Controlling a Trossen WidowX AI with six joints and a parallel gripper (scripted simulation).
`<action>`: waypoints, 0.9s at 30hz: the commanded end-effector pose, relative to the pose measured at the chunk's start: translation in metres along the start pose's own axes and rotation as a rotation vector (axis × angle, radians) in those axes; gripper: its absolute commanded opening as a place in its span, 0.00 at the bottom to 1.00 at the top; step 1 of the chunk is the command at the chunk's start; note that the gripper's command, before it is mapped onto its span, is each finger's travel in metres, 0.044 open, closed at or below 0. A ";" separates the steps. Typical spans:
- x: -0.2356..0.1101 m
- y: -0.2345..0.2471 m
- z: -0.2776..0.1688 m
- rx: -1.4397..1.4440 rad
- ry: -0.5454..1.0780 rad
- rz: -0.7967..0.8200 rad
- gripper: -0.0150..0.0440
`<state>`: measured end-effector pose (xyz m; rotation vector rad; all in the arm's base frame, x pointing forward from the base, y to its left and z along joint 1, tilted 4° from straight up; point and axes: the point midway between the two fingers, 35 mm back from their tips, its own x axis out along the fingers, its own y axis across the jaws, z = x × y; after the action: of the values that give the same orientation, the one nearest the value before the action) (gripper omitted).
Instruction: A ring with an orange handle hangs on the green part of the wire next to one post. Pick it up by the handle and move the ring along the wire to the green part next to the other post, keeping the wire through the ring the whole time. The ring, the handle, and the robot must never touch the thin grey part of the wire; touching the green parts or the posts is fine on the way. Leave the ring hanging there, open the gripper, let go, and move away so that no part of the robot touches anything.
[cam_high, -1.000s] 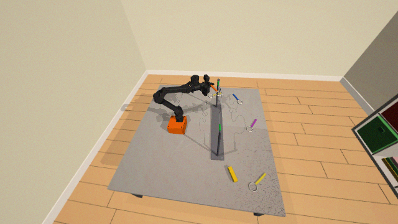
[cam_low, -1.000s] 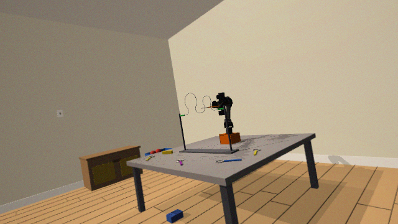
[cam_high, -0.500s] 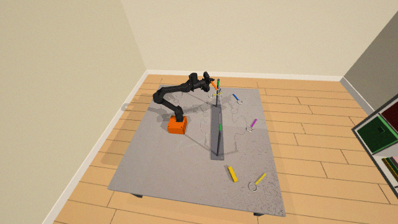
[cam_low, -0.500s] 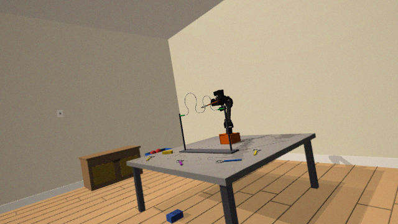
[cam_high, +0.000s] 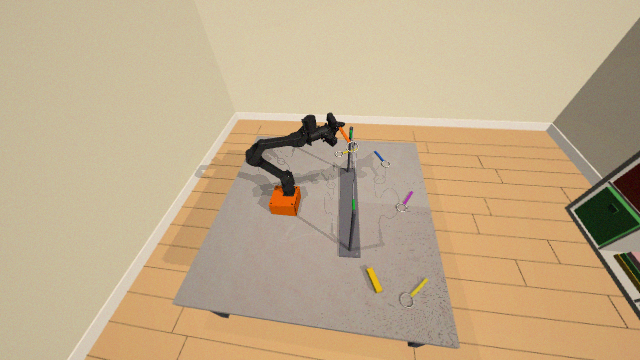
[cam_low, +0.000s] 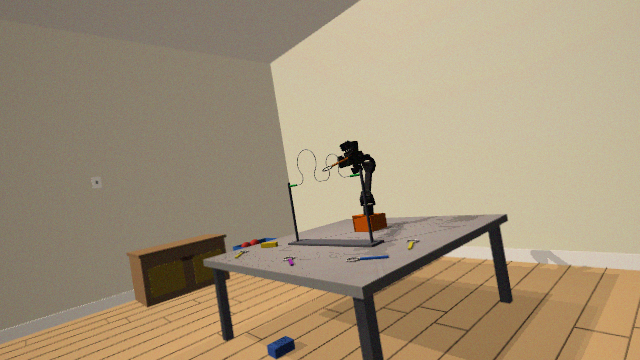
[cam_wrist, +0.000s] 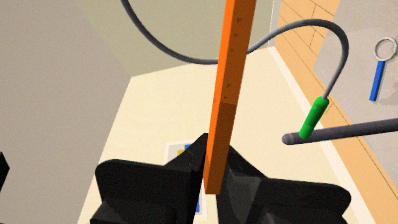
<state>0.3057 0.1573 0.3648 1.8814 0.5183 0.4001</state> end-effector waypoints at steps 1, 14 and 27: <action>-0.001 0.004 -0.001 -0.009 0.005 -0.006 0.00; 0.000 -0.005 0.000 -0.166 -0.013 -0.092 0.00; -0.001 -0.023 0.005 -0.391 -0.040 -0.214 0.00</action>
<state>0.3038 0.1602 0.3453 1.5156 0.5650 0.3150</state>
